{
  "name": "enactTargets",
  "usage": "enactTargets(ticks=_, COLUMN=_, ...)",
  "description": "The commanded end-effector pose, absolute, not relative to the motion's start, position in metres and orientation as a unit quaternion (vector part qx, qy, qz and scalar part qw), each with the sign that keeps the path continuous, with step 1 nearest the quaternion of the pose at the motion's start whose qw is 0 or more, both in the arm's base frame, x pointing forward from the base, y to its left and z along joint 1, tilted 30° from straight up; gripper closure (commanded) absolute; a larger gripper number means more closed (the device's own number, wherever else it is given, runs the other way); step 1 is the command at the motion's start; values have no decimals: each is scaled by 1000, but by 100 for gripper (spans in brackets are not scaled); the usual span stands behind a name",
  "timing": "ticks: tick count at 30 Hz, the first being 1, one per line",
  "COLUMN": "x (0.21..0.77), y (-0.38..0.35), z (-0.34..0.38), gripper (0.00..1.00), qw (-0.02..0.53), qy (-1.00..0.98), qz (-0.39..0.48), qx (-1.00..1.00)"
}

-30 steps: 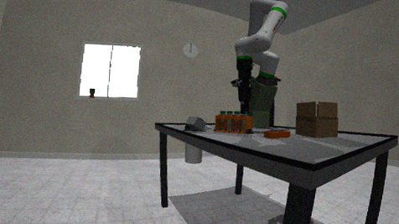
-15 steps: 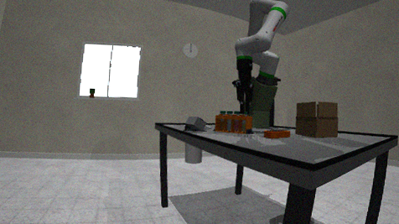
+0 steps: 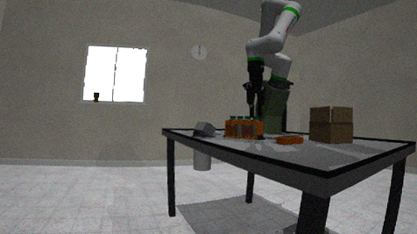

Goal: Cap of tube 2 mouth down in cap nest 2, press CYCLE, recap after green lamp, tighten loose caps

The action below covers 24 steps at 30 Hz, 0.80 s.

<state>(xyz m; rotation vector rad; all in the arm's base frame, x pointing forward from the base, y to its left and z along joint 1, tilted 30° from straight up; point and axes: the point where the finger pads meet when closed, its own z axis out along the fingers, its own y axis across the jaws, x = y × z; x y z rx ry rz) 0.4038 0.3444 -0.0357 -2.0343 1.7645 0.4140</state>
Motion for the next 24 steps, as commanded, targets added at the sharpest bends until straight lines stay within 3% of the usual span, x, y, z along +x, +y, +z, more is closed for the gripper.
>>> enactTargets(ticks=1, x=404, y=341, z=-29, gripper=59, qw=208, qy=634, qz=148, qx=-730)
enactTargets(ticks=15, x=403, y=324, z=0, gripper=59, qw=208, qy=634, qz=148, qx=-730)
enactTargets(ticks=24, x=422, y=283, z=-22, gripper=59, qw=235, qy=450, qz=96, qx=-856)
